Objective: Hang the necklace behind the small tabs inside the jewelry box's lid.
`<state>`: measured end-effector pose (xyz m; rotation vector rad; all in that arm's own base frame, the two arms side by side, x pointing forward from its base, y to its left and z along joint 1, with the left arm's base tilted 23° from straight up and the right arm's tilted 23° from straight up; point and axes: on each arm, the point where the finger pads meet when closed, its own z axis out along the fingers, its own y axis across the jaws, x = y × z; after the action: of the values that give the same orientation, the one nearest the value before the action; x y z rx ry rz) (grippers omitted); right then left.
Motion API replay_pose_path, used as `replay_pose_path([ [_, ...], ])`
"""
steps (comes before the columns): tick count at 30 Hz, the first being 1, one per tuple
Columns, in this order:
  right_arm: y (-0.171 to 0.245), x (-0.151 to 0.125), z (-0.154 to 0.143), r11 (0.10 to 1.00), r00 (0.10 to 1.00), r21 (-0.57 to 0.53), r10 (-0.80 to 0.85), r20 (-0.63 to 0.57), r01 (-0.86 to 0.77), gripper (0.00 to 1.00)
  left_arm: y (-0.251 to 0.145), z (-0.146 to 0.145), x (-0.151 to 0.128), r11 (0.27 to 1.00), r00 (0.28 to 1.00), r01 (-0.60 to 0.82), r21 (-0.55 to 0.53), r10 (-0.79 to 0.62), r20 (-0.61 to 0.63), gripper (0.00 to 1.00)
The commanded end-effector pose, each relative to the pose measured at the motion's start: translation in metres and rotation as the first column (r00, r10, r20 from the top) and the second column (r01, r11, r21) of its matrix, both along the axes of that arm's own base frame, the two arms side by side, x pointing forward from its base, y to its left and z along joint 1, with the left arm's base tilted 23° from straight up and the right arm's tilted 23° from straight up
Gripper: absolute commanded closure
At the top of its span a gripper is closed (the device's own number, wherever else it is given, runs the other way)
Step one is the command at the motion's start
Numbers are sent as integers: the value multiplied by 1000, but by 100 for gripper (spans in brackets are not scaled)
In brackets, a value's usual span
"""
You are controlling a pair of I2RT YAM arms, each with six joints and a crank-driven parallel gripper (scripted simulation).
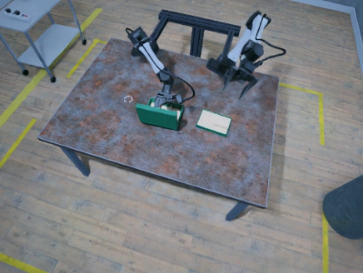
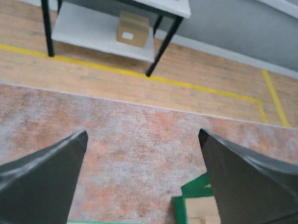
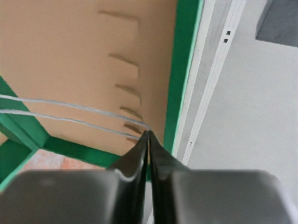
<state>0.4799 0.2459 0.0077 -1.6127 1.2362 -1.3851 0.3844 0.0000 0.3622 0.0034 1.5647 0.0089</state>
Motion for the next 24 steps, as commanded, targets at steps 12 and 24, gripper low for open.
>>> replay_pose_path([
  [12,5,18,-1,1000,1000,-24,13,-28,-14,100,-4,40,-3,1000,994,23,19,-25,105,0],
  [24,18,12,-2,999,999,-4,33,-27,-34,90,-4,40,-3,1000,994,23,19,-25,105,0],
])
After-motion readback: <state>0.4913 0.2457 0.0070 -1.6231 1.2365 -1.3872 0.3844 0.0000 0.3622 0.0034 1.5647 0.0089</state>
